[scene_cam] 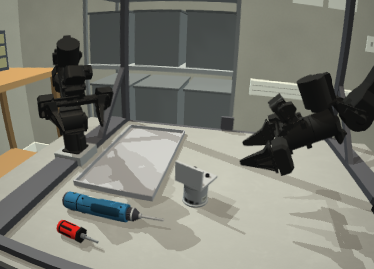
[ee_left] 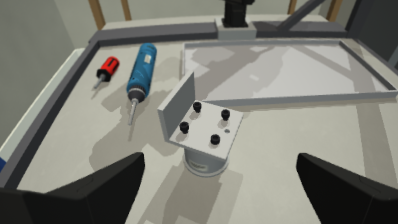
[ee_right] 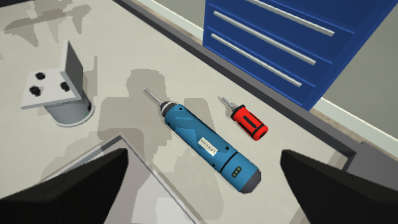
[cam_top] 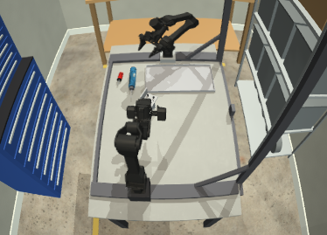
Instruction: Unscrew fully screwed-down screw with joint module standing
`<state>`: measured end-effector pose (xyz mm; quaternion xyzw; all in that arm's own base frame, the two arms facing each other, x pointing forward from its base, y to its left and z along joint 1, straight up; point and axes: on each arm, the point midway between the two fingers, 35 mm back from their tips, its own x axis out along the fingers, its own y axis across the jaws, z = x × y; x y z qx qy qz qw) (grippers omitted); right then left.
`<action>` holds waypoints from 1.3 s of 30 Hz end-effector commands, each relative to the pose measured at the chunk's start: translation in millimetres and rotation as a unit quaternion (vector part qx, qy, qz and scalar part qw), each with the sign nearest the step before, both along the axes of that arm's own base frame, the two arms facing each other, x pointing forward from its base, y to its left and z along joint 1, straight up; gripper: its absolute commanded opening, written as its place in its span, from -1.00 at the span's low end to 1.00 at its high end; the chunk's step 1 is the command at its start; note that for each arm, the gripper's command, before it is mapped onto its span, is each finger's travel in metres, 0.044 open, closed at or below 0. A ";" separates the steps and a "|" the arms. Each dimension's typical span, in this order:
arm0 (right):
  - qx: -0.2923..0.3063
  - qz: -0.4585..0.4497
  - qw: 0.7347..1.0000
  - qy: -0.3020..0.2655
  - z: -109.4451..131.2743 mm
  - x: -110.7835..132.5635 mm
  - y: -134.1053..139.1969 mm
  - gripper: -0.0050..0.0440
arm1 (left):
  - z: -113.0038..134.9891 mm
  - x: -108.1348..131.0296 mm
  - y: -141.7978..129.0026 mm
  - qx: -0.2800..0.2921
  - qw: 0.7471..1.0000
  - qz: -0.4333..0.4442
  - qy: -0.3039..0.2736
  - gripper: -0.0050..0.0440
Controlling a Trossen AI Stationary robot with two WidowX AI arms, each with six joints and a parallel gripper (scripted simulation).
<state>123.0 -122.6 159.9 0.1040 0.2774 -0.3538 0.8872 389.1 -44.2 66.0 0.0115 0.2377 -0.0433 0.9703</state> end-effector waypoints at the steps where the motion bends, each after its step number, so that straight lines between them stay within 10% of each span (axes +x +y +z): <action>1: 0.007 0.011 1.000 0.000 -3.2 -2.2 1.2 1.00 | 6.7 3.7 -1.6 -0.004 1.000 0.005 -0.024 1.00; 15: 0.007 0.011 1.000 -0.001 -3.2 -2.0 1.0 1.00 | 14.2 7.0 -1.3 -0.004 0.999 0.004 -0.033 1.00; 19: 0.014 0.003 1.000 0.000 -6.3 -0.3 -1.1 0.61 | 14.2 7.0 -1.3 -0.004 0.999 0.004 -0.033 0.90; 39: 0.096 -0.182 0.978 -0.022 -14.7 20.6 -14.7 0.45 | -59.1 28.0 -35.7 0.003 0.978 0.189 -0.088 0.78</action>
